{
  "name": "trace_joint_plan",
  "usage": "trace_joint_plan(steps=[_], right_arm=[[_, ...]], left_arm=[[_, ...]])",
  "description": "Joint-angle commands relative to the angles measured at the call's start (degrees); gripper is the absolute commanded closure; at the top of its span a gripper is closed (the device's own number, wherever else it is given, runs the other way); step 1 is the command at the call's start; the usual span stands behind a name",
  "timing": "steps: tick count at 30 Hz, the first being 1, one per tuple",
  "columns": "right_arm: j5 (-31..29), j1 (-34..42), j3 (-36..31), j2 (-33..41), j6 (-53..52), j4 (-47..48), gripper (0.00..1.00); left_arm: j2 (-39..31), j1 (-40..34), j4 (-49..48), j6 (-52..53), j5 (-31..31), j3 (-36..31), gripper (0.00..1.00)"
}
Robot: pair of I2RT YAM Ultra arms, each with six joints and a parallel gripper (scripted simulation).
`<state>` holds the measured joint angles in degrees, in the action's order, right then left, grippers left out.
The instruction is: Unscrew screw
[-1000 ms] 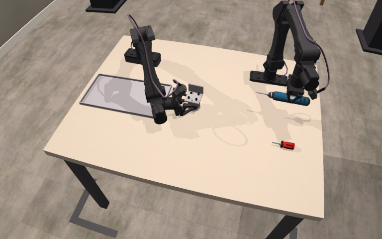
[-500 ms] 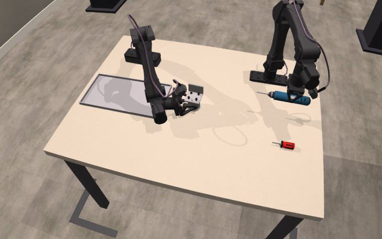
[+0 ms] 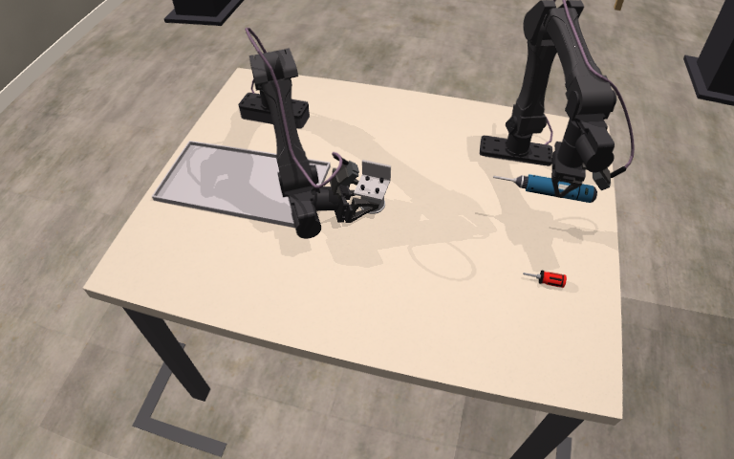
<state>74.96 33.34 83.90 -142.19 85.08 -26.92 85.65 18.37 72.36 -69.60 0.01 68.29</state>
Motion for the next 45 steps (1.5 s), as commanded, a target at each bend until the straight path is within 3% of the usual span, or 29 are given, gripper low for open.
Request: trace_joint_plan(steps=[1, 45], right_arm=[[1.7, 0.4, 1.6, 0.1, 0.5, -0.8, 0.41], [1.7, 0.4, 1.6, 0.1, 0.5, -0.8, 0.41]], left_arm=[[-1.5, 0.5, 1.0, -0.5, -0.3, 2.1, 0.58], [0.0, 0.6, 0.7, -0.5, -0.3, 1.8, 0.58]])
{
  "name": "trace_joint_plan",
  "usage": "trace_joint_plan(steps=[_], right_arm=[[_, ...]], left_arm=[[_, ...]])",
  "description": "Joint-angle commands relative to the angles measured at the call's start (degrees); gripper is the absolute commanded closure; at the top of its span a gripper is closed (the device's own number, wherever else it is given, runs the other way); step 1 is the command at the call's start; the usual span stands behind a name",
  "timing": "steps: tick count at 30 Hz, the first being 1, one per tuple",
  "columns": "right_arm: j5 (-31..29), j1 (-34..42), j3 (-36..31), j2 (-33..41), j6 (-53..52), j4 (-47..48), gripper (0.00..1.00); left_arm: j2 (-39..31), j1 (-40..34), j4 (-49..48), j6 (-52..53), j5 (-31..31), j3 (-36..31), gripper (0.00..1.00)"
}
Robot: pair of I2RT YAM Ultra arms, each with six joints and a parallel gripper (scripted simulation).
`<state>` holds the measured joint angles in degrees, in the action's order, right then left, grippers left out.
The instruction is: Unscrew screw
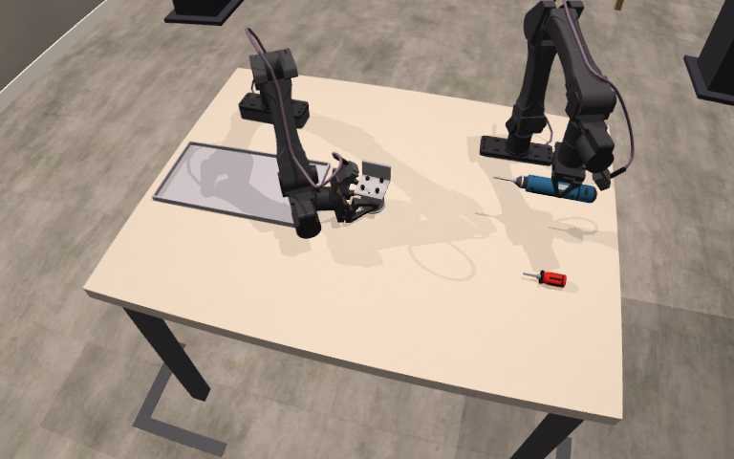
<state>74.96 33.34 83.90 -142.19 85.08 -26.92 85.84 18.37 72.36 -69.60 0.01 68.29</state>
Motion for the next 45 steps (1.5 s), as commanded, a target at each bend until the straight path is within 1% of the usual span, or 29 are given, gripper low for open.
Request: trace_joint_plan(steps=[1, 3, 4, 13, 15, 20, 25, 27, 30, 31, 32, 37, 42, 43, 45], right_arm=[[1.7, 0.4, 1.6, 0.1, 0.5, -0.8, 0.41], [1.7, 0.4, 1.6, 0.1, 0.5, -0.8, 0.41], [1.7, 0.4, 1.6, 0.1, 0.5, -0.8, 0.41], [1.7, 0.4, 1.6, 0.1, 0.5, -0.8, 0.41], [1.7, 0.4, 1.6, 0.1, 0.5, -0.8, 0.41], [1.7, 0.4, 1.6, 0.1, 0.5, -0.8, 0.41], [1.7, 0.4, 1.6, 0.1, 0.5, -0.8, 0.41], [1.7, 0.4, 1.6, 0.1, 0.5, -0.8, 0.41], [1.7, 0.4, 1.6, 0.1, 0.5, -0.8, 0.41], [1.7, 0.4, 1.6, 0.1, 0.5, -0.8, 0.41], [1.7, 0.4, 1.6, 0.1, 0.5, -0.8, 0.41], [1.7, 0.4, 1.6, 0.1, 0.5, -0.8, 0.41], [1.7, 0.4, 1.6, 0.1, 0.5, -0.8, 0.41], [1.7, 0.4, 1.6, 0.1, 0.5, -0.8, 0.41], [1.7, 0.4, 1.6, 0.1, 0.5, -0.8, 0.41]], left_arm=[[-0.5, 0.6, 0.6, -0.5, -0.3, 1.8, 0.58], [-0.7, 0.6, 0.3, -0.5, -0.3, 1.7, 0.58], [-0.3, 0.1, 0.0, -0.1, -0.1, 0.5, 0.58], [-0.3, 0.1, 0.0, -0.1, -0.1, 0.5, 0.58], [-1.9, -1.6, -1.9, 1.3, -0.2, -1.2, 0.58], [-3.2, -4.7, -5.1, 3.8, 0.0, -1.4, 0.58], [-4.3, -7.5, -8.6, 6.5, 0.2, -3.7, 0.58], [-4.6, -7.5, -8.6, 6.6, 0.2, -1.6, 0.58], [-4.5, -6.5, -8.7, 6.6, 0.3, -1.7, 0.58], [-4.6, -8.0, -9.5, 7.1, 0.3, -3.8, 0.58], [-4.9, -8.6, -10.1, 7.6, 0.2, -4.4, 0.58], [-6.4, -11.5, -13.2, 10.1, 0.1, -4.7, 0.58], [-7.4, -14.3, -16.7, 12.8, 0.2, -6.8, 0.58], [-7.7, -14.3, -16.7, 12.9, 0.2, -4.9, 0.58], [-7.8, -13.3, -16.8, 12.9, 0.3, -4.6, 0.58]])
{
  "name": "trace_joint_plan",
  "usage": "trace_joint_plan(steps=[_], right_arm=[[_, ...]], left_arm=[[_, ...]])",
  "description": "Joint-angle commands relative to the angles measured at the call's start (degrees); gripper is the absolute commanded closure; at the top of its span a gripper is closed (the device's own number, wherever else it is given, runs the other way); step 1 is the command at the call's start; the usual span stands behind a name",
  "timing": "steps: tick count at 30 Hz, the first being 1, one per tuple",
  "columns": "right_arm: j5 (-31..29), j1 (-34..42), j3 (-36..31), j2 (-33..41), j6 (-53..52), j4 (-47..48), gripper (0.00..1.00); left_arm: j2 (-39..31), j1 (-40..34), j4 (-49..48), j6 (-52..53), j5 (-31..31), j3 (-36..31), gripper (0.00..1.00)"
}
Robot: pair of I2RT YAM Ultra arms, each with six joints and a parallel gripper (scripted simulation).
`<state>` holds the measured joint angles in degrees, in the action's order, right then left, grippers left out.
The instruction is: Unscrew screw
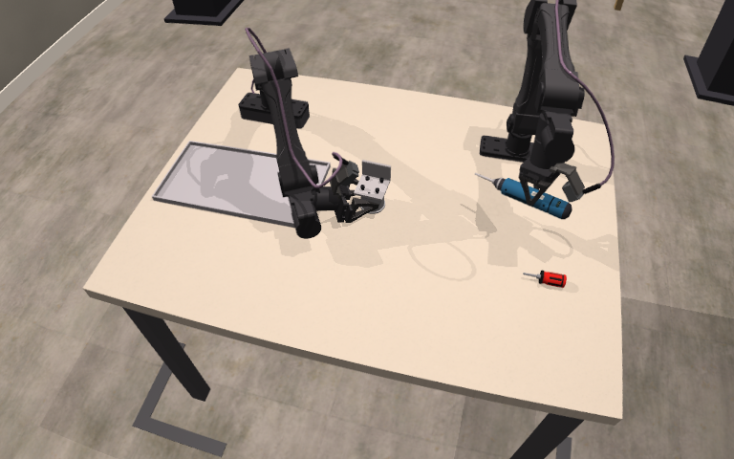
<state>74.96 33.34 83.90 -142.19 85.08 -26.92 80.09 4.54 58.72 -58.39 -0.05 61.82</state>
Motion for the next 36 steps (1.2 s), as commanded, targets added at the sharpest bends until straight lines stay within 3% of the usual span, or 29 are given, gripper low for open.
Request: trace_joint_plan(steps=[1, 30, 36], right_arm=[[1.7, 0.4, 1.6, 0.1, 0.5, -0.8, 0.41], [1.7, 0.4, 1.6, 0.1, 0.5, -0.8, 0.41], [1.7, 0.4, 1.6, 0.1, 0.5, -0.8, 0.41]], left_arm=[[-2.0, 0.6, -3.2, 1.7, 0.4, 1.8, 0.58], [-7.8, -13.5, -18.5, 13.7, 0.3, -6.3, 0.58], [-8.4, -12.9, -19.4, 14.4, 0.5, -4.4, 0.58]])
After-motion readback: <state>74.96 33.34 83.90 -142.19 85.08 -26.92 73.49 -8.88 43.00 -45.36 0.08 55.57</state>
